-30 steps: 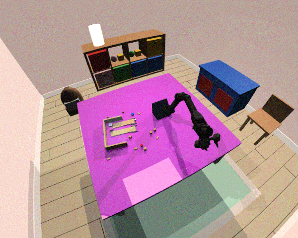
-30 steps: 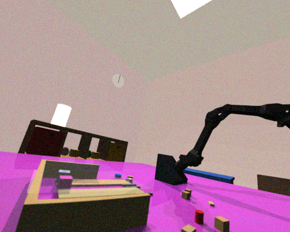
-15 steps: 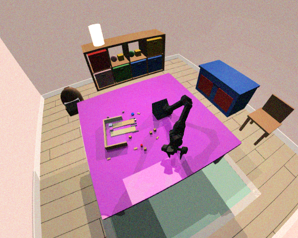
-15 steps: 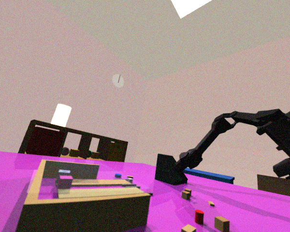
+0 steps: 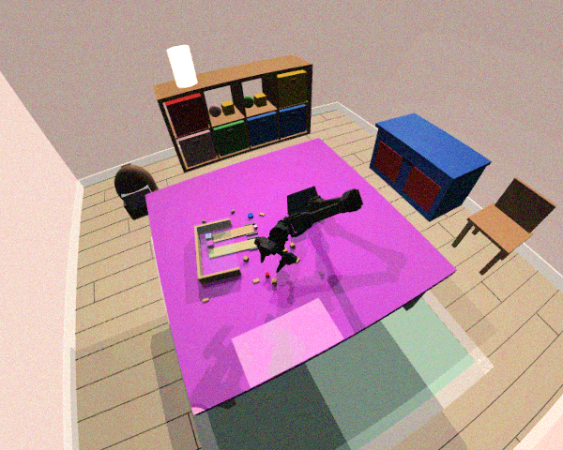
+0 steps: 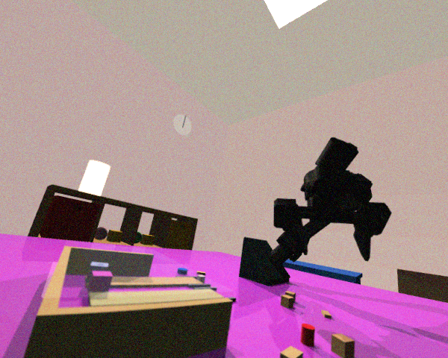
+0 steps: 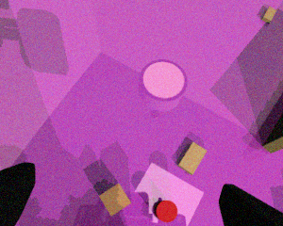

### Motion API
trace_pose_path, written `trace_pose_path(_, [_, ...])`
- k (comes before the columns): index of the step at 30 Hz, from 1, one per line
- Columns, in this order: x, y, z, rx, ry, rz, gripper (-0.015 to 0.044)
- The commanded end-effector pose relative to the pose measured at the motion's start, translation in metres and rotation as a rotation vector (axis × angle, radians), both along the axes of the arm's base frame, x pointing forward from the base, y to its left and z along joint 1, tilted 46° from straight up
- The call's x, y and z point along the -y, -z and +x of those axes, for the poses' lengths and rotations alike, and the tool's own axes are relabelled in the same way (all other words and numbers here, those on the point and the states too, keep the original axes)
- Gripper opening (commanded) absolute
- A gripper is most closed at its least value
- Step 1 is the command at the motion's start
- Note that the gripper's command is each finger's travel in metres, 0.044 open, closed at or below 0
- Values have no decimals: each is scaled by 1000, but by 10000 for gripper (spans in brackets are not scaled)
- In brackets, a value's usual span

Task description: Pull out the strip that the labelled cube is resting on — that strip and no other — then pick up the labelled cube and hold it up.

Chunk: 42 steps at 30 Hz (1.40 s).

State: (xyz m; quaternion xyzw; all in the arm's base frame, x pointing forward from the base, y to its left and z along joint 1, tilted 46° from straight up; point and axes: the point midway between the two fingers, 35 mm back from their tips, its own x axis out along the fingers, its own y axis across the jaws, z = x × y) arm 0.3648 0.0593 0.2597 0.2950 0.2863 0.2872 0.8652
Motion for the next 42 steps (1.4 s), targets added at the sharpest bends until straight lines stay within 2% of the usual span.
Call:
trace_pose_path(1, [61, 37, -2, -23, 117, -6, 400])
trace_pose_path(6, [132, 81, -24, -49, 269, 2, 400])
trace_pose_path(12, [199, 129, -72, -65, 457, 30, 400])
trace_pose_path(15, [212, 139, -85, -66, 503, 39, 400])
trace_pose_path(22, [212, 139, -85, -66, 503, 39, 400])
trace_pose_path(25, [215, 147, -77, -129, 484, 44, 321])
trace_pose_path(37, [207, 227, -34, -654, 173, 23, 6])
trace_pose_path(42, [191, 255, -32, -845, -29, 8, 0])
